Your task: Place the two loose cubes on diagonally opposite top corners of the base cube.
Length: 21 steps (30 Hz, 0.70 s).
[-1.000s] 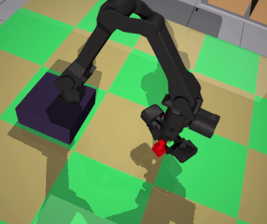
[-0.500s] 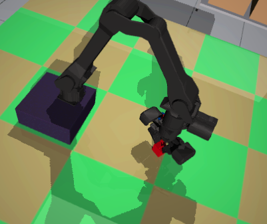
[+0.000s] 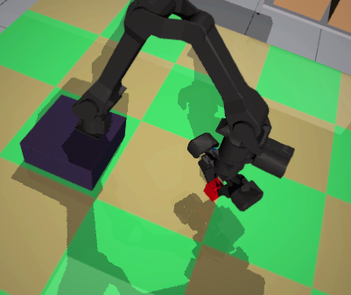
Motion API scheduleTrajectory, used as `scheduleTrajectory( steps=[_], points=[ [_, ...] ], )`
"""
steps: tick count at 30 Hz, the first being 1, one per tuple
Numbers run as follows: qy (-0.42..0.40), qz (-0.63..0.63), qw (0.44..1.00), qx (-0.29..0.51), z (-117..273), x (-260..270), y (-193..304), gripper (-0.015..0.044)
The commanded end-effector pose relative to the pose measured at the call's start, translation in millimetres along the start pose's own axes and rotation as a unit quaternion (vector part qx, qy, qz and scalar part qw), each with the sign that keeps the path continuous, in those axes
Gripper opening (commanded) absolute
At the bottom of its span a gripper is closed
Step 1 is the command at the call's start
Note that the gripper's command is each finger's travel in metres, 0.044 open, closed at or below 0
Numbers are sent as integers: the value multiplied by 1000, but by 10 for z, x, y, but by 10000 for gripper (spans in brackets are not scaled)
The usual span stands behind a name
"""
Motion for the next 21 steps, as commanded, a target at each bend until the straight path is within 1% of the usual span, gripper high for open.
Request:
scheduleTrajectory(
  steps=[1,21],
  points=[
    [3,1,1000,1,137,-17,-1,105],
    [3,1,1000,1,772,34,9,105]
  ],
)
Point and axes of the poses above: the point midway between the two fingers, 35 mm back from their tips, its own z axis back along the fingers, its own x axis across the jaws, y = z × x, the point moved 7 cm from there along z, back along the fingers, and after that the axes turned 12 degrees about z, right-handed, at the moved point
